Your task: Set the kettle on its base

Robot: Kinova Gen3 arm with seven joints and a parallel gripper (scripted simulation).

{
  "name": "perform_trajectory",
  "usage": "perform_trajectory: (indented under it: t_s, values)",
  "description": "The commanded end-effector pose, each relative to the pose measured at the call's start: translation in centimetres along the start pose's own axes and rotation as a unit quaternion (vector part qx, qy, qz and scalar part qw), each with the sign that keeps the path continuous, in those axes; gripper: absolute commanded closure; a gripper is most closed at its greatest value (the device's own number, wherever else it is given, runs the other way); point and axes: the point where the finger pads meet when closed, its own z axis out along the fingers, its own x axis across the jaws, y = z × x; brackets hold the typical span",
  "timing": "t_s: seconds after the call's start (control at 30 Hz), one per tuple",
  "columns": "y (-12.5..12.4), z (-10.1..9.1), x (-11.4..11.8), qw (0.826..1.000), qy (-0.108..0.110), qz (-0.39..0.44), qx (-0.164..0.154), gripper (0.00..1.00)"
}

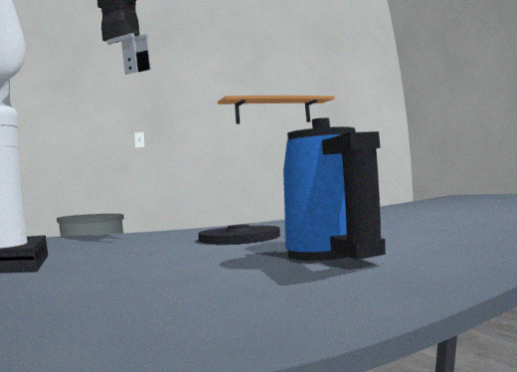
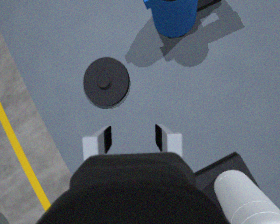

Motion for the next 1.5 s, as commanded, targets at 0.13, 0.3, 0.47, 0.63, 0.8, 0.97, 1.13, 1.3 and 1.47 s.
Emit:
perform_trajectory:
  t_s: [0.13,0.3,0.47,0.63,0.8,0.97,1.13,1.3,1.47]
  values:
    - [-0.4,-0.1,0.0,1.0,0.002,0.023,0.001,0.0]
    - [-0.6,-0.1,0.0,0.999,0.002,0.035,0.001,0.0]
    - [-0.9,-0.2,0.1,0.998,0.003,0.055,0.002,0.0]
    - [-1.2,-0.3,0.1,0.997,0.004,0.076,0.002,0.0]
    - [-1.3,-0.3,0.1,0.996,0.005,0.089,0.003,0.0]
    - [-1.7,-0.4,0.1,0.994,0.006,0.112,0.004,0.0]
    - [-2.0,-0.5,0.2,0.991,0.007,0.135,0.004,0.0]
    - [-2.3,-0.6,0.2,0.987,0.008,0.16,0.005,0.0]
    - [-2.5,-0.6,0.3,0.985,0.009,0.174,0.006,0.0]
